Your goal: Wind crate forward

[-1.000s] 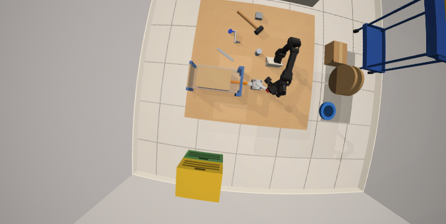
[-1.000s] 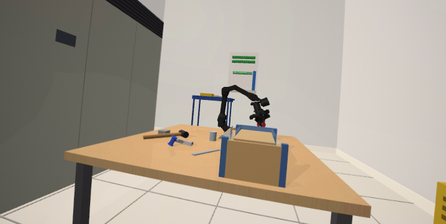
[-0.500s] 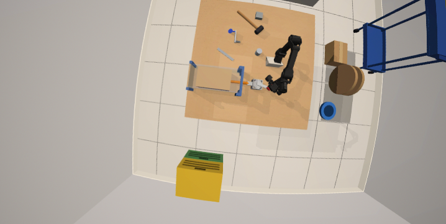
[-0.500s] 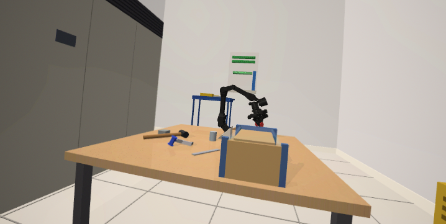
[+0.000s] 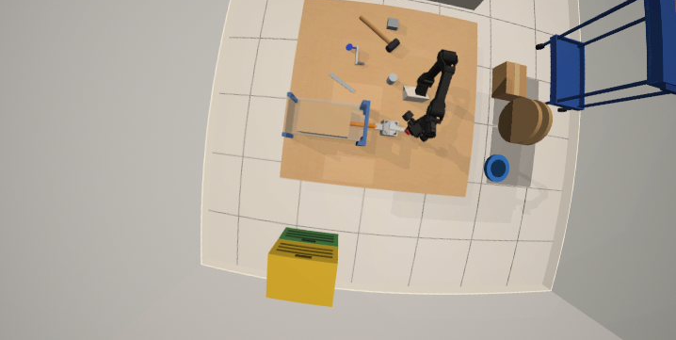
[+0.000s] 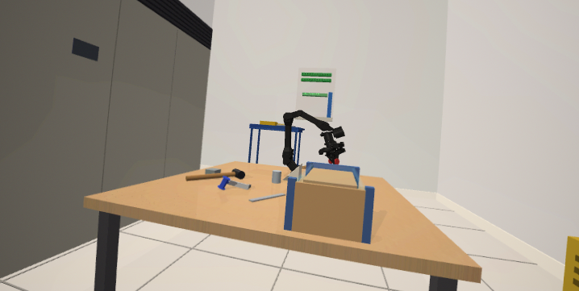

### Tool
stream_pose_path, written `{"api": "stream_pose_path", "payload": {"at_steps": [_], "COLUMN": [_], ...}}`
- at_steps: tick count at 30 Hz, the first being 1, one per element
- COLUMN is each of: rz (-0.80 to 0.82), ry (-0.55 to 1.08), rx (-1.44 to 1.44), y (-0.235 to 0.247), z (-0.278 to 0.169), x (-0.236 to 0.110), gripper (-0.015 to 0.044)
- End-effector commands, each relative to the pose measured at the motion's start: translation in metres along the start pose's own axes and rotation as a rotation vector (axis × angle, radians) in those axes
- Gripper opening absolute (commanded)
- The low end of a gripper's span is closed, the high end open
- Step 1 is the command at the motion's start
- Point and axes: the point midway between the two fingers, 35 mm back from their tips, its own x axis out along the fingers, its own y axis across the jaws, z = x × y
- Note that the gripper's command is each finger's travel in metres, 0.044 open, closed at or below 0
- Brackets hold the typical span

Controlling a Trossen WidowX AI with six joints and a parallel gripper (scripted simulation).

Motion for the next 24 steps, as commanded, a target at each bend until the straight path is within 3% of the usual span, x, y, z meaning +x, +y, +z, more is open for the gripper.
{"api": "stream_pose_path", "payload": {"at_steps": [1, 24], "rz": [-0.013, -0.015], "ry": [0.021, 0.023], "rx": [-0.012, -0.013], "y": [-0.006, -0.041], "z": [-0.011, -0.03], "x": [-0.001, -0.01], "gripper": [0.0, 0.0]}}
